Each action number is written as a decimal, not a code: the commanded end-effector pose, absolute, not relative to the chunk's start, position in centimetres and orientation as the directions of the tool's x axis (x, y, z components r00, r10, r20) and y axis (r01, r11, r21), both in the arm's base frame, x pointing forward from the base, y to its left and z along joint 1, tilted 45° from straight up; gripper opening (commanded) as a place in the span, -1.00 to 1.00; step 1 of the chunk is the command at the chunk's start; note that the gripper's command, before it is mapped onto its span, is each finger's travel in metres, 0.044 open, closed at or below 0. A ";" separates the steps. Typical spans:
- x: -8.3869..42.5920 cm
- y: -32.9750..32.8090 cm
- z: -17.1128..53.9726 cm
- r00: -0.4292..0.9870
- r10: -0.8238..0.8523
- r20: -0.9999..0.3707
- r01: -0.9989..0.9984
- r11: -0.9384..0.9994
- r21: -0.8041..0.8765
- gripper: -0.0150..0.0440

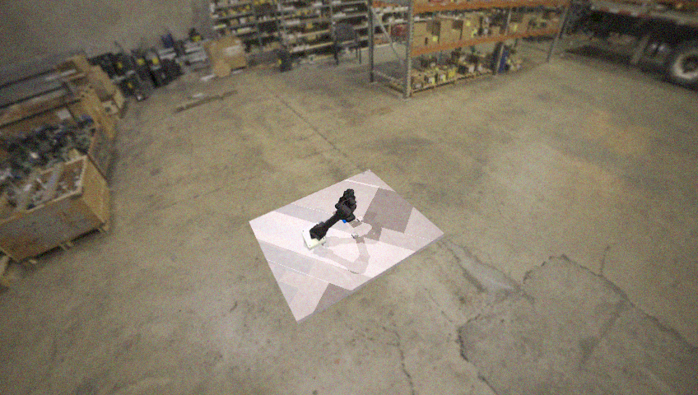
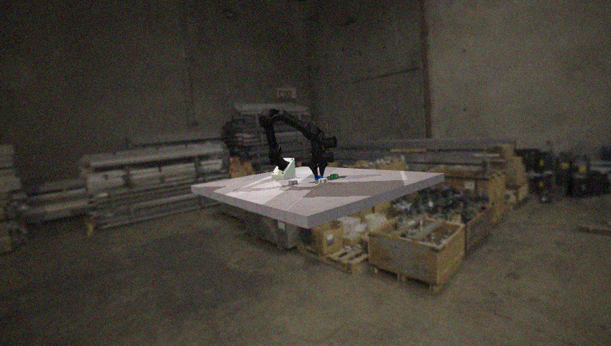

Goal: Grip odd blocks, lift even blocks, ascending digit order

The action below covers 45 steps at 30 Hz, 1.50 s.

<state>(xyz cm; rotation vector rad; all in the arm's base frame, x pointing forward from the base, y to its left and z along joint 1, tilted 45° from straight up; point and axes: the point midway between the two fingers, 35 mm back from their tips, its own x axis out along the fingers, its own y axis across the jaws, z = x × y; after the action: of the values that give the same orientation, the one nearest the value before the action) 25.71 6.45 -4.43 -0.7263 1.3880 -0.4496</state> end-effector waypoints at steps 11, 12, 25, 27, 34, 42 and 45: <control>25.7 6.4 -4.5 0.152 -0.680 -0.717 -0.131 0.706 -0.696 0.00; 25.7 6.4 -4.5 0.152 -0.680 -0.717 -0.131 0.706 -0.696 0.09; 25.5 7.2 -3.7 0.152 -0.679 -0.718 -0.131 0.707 -0.695 0.86; 25.2 8.7 -2.1 0.152 -0.678 -0.719 -0.131 0.707 -0.695 0.86; 25.1 11.1 -2.4 0.153 -0.671 -0.725 -0.134 0.713 -0.688 0.86; 21.9 22.5 -5.8 0.150 -0.662 -0.735 -0.138 0.722 -0.678 0.86; 19.9 25.3 -6.9 0.150 -0.667 -0.730 -0.134 0.717 -0.684 0.86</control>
<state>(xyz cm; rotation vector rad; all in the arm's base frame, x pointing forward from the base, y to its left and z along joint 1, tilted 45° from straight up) 21.80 22.76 -5.82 -0.7166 1.3908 -0.4222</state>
